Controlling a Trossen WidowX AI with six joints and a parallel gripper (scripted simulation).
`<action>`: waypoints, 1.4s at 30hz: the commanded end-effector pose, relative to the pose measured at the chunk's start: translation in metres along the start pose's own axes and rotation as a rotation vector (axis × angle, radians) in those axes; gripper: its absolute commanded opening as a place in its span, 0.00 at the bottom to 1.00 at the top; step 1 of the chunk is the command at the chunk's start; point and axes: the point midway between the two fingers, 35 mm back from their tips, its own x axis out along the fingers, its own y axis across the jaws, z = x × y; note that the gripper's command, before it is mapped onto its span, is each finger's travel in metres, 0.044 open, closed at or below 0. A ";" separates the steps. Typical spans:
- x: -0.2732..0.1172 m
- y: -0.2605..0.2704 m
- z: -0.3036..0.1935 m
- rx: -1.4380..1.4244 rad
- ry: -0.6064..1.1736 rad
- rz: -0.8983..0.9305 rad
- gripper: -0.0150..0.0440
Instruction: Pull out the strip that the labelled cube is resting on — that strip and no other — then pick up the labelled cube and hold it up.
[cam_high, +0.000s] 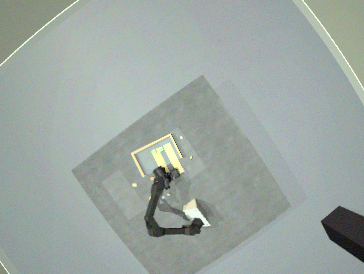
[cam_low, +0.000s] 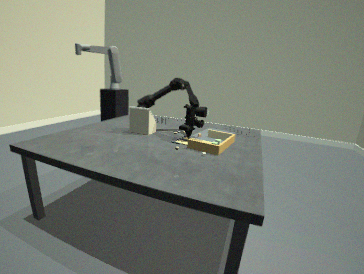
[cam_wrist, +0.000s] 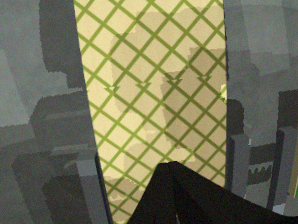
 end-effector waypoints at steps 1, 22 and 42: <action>0.002 0.001 0.001 0.000 0.001 0.003 0.25; 0.003 0.000 -0.024 0.001 0.003 0.003 0.25; 0.005 0.000 -0.055 0.002 0.004 0.003 0.25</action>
